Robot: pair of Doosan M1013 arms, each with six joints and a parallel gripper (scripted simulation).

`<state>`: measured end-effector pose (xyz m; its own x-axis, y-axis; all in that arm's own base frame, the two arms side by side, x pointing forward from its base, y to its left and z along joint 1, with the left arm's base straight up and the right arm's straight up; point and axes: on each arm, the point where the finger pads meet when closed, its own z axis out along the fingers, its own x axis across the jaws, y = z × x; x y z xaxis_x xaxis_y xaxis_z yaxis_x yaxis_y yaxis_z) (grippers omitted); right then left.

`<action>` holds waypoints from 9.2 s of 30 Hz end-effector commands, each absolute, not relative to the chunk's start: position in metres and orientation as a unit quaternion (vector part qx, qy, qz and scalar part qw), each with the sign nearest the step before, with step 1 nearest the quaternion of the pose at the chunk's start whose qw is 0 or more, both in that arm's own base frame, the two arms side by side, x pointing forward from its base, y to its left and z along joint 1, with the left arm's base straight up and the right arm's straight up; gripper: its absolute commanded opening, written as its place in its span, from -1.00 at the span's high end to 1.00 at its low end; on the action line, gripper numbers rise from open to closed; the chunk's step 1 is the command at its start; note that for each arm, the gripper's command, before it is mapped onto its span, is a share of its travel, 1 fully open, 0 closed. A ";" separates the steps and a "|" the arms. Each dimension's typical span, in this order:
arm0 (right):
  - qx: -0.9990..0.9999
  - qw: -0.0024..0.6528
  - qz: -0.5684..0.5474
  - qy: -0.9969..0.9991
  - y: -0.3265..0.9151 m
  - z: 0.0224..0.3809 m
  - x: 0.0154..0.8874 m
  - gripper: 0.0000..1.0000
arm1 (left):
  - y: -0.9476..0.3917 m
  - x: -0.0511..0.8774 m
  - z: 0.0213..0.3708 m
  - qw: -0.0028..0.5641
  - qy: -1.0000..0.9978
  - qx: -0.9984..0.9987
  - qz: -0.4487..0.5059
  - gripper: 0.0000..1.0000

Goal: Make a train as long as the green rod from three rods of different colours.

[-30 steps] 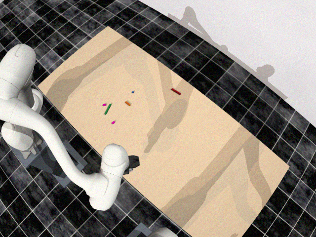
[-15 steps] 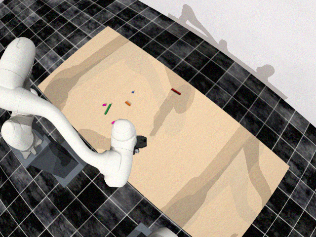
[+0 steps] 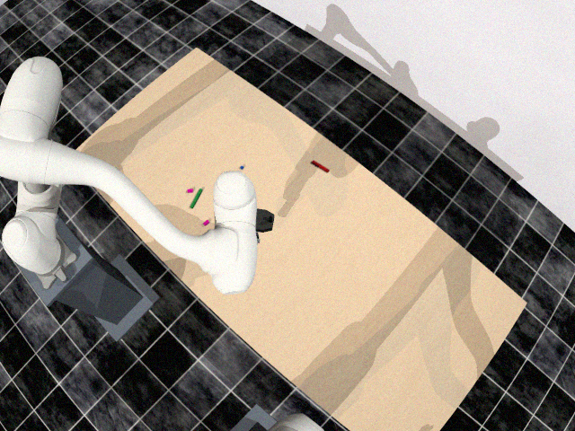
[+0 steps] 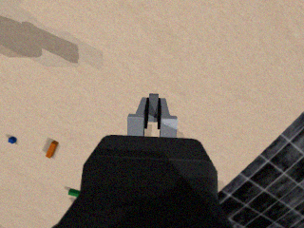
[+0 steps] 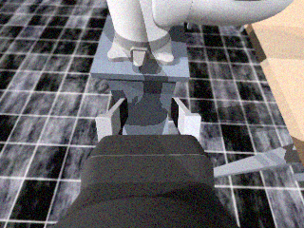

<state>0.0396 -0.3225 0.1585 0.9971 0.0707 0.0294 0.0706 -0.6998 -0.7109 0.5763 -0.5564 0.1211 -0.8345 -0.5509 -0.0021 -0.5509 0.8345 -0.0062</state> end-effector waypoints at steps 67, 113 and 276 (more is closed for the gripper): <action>-0.923 0.383 -0.005 -0.037 -0.322 0.159 0.042 -1.00 | -0.319 0.765 0.081 -0.001 0.997 -0.084 0.000 0.52; -0.923 0.383 -0.005 -0.037 -0.322 0.159 0.042 -1.00 | -0.320 0.767 0.033 0.001 0.996 -0.084 -0.001 0.52; -0.923 0.383 -0.005 -0.037 -0.322 0.159 0.042 -1.00 | -0.316 0.769 0.022 0.001 0.996 -0.084 -0.001 0.52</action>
